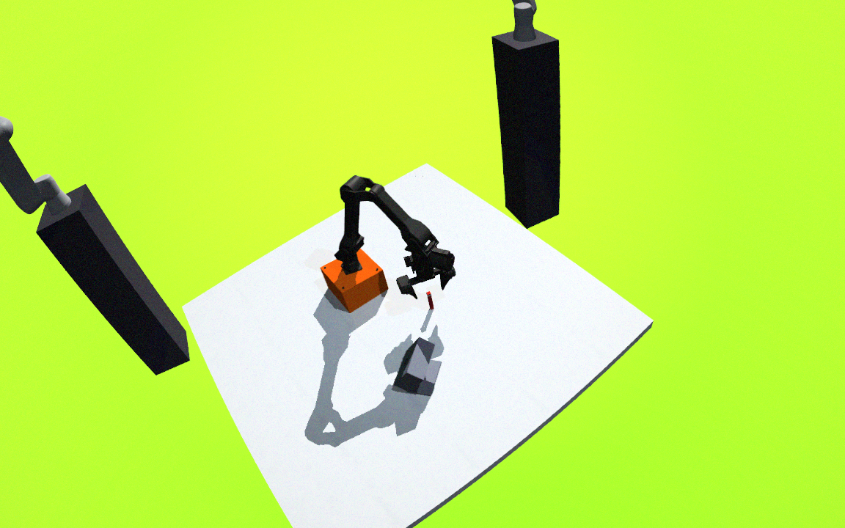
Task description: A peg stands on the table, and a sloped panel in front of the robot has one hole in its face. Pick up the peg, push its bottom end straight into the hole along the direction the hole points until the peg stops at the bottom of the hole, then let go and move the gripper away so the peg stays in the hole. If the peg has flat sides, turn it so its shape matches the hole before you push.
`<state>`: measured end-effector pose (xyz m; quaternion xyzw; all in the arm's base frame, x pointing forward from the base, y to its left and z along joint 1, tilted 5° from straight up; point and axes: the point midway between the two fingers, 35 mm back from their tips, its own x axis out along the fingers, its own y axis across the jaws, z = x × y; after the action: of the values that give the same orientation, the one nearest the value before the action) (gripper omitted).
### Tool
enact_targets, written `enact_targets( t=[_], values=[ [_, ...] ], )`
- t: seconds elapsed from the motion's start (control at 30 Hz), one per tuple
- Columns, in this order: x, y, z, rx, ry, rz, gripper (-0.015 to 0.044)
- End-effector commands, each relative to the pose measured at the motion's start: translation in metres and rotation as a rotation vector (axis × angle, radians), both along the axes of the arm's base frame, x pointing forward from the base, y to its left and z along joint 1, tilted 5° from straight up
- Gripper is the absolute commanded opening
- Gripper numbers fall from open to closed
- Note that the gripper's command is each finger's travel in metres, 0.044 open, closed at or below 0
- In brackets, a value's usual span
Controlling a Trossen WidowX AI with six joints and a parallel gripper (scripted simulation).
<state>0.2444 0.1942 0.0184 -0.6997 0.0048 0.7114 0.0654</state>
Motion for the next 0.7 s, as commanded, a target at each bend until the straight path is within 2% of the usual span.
enact_targets(
  t=[0.0, 0.67],
  values=[
    [-0.001, 0.0, -0.008, 0.001, 0.005, 0.001, 0.044],
    [-0.003, 0.001, -0.039, 0.001, 0.006, 0.001, 0.044]
  ],
)
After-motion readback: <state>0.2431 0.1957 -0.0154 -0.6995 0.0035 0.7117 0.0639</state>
